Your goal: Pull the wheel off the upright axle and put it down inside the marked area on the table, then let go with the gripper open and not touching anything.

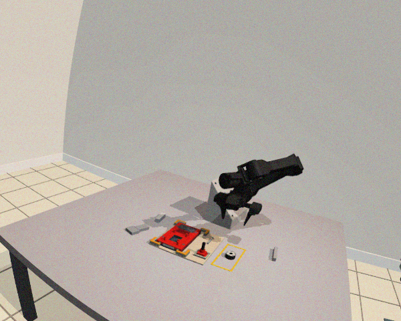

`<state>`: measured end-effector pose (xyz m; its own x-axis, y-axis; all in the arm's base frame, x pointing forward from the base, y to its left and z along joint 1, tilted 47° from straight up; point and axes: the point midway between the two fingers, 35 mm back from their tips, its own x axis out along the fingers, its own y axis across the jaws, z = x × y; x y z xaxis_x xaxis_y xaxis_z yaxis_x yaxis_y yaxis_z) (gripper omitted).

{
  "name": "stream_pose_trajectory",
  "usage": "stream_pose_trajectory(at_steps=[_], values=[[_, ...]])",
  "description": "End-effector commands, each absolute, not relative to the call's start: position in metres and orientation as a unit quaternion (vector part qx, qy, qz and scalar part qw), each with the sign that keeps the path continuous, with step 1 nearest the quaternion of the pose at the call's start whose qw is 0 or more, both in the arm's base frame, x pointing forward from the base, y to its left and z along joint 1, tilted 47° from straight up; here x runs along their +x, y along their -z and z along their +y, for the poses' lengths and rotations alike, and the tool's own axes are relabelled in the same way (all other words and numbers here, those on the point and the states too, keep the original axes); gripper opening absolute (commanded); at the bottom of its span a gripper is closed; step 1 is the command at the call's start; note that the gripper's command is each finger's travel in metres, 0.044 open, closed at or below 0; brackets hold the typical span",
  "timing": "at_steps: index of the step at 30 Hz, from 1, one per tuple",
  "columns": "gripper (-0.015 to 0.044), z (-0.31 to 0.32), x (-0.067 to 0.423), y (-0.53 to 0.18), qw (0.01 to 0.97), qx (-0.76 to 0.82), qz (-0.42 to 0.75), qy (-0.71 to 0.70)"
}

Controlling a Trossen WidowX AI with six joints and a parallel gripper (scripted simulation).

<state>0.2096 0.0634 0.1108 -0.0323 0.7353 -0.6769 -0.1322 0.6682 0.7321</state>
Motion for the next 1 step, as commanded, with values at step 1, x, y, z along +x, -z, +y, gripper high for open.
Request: stream_pose_trajectory(at_steps=[1], values=[[0.044,0.0629,0.2088,-0.1106,0.655,0.232,0.638,-0.332]])
